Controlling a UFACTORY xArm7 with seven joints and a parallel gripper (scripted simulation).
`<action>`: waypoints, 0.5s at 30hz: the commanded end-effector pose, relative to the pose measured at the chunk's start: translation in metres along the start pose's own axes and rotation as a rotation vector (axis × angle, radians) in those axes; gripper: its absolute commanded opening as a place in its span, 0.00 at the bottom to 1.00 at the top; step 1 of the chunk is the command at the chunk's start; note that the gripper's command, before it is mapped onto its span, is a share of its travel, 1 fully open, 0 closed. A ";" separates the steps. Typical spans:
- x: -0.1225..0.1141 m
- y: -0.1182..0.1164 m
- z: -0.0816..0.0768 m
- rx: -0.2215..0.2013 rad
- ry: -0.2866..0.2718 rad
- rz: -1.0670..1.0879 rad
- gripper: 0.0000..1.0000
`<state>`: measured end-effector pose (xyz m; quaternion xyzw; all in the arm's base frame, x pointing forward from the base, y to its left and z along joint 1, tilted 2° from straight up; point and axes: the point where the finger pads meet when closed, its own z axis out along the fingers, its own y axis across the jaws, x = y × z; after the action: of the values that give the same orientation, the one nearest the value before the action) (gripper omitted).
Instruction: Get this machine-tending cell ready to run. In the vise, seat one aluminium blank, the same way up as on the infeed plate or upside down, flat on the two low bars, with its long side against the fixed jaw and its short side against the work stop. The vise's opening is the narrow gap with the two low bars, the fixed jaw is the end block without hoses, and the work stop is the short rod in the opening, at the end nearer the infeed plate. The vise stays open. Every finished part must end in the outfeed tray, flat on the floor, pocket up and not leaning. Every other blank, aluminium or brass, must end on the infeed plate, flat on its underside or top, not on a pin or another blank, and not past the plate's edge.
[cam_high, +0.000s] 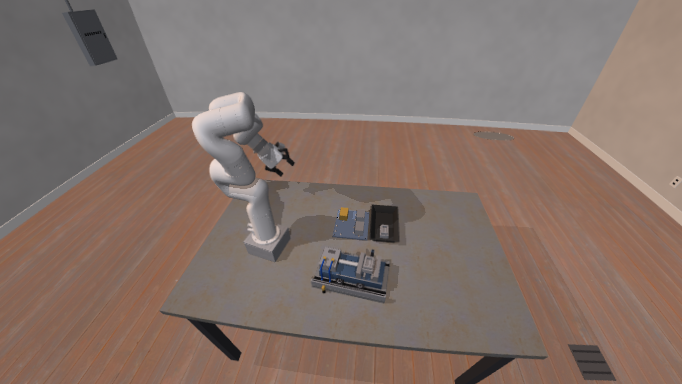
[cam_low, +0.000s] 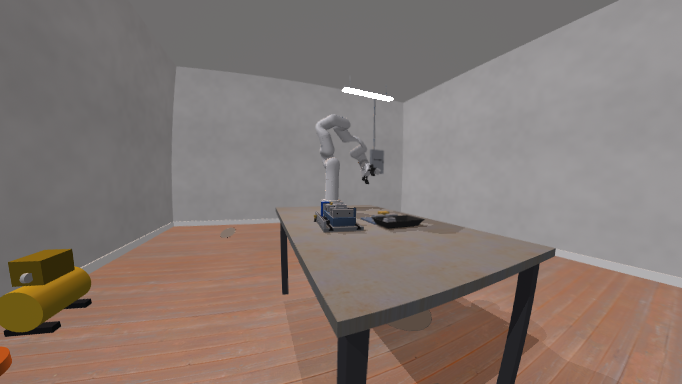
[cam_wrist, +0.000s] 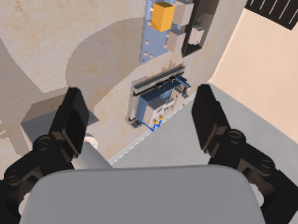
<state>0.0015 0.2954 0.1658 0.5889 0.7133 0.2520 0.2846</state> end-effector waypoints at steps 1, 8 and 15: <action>0.002 0.003 0.004 0.032 -0.016 -0.005 1.00; 0.006 0.022 0.035 0.206 -0.092 -0.033 1.00; 0.006 0.045 0.069 0.373 -0.127 -0.039 1.00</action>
<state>0.0617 0.3057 0.1515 0.6264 0.7329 0.1112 0.2409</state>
